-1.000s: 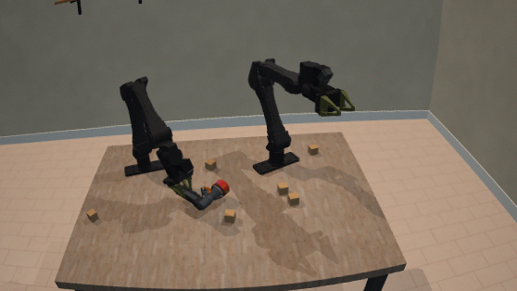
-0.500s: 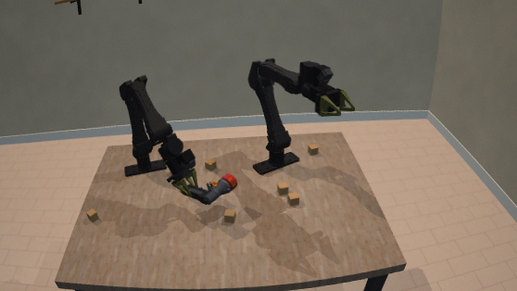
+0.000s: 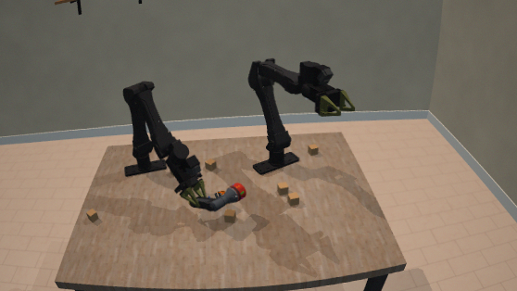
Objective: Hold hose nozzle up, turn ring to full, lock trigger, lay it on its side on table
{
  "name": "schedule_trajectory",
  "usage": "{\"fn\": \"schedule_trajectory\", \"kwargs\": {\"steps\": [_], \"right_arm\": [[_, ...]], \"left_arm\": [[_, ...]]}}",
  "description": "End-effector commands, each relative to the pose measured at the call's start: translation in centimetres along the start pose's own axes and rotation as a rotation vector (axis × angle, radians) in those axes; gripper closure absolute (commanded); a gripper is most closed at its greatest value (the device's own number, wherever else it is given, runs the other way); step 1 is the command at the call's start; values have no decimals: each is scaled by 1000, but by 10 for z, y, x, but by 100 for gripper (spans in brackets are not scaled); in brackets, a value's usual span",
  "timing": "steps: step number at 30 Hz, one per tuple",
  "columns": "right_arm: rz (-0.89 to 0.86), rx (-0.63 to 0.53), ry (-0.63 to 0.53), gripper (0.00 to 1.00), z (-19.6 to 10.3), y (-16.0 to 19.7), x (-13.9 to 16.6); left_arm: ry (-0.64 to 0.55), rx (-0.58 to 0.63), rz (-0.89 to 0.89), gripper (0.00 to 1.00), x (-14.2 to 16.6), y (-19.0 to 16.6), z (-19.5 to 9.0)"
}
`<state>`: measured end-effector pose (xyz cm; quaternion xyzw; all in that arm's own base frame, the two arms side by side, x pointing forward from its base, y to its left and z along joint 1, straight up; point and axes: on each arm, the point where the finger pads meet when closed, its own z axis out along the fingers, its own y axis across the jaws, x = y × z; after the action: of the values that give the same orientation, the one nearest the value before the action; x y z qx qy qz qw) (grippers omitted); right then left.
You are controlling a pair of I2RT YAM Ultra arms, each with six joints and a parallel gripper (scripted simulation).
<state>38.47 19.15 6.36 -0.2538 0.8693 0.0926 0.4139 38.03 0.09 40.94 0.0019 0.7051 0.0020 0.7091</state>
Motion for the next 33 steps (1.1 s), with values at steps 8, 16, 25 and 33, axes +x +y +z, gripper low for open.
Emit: {"fn": "schedule_trajectory", "kwargs": {"steps": [8, 16, 25, 33], "right_arm": [[33, 109, -426, 64, 4, -8, -68], [63, 147, -534, 64, 1, -8, -67], [114, 187, -730, 64, -32, -10, -81], [131, 198, -757, 64, -23, -8, -72]], "left_arm": [[-40, 5, 3, 37, -21, -1, -9], [-40, 5, 3, 37, -21, -1, -9], [-40, 5, 3, 37, -21, -1, -9], [-40, 5, 3, 37, -21, -1, -9]]}}
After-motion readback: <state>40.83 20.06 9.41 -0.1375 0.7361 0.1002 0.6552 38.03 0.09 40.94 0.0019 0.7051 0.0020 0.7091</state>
